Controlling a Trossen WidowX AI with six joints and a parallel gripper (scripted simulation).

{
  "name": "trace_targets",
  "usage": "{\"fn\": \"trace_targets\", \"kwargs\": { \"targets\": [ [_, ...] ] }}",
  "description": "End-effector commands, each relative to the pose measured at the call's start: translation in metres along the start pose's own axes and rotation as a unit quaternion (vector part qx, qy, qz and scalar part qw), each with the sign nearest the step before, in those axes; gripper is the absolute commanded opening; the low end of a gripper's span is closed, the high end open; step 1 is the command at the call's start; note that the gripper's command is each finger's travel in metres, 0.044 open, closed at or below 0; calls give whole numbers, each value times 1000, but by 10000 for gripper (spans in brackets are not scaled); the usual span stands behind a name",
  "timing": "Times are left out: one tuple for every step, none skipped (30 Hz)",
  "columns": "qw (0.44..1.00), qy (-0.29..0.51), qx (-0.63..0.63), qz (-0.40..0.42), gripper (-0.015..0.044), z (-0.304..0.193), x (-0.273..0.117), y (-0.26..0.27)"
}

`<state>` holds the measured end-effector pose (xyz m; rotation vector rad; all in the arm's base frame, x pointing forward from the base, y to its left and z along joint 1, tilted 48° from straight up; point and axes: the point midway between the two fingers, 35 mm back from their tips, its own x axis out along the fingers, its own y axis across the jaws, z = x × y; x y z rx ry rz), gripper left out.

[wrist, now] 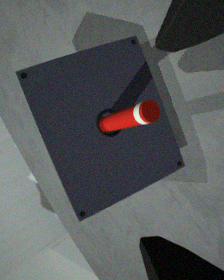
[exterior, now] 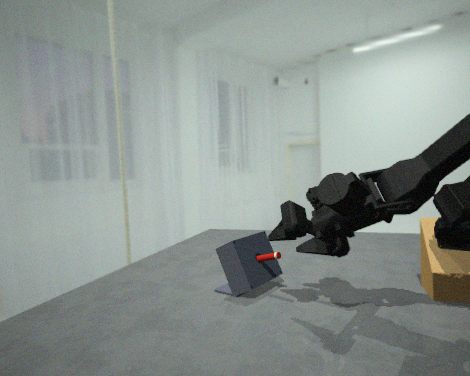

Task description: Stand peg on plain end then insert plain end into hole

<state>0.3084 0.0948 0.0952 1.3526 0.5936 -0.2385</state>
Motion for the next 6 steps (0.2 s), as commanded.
{"fn": "trace_targets", "kwargs": {
  "targets": [
    [1000, -2, 1, -1, 440, 0, -3, -1],
    [1000, -2, 1, -1, 440, 0, -4, -1],
    [1000, -2, 1, -1, 440, 0, -4, -1],
    [1000, -2, 1, -1, 440, 0, -5, 0],
    [1000, -2, 1, -1, 440, 0, -6, 0],
    [1000, -2, 1, -1, 440, 0, -7, 0]
  ]
}}
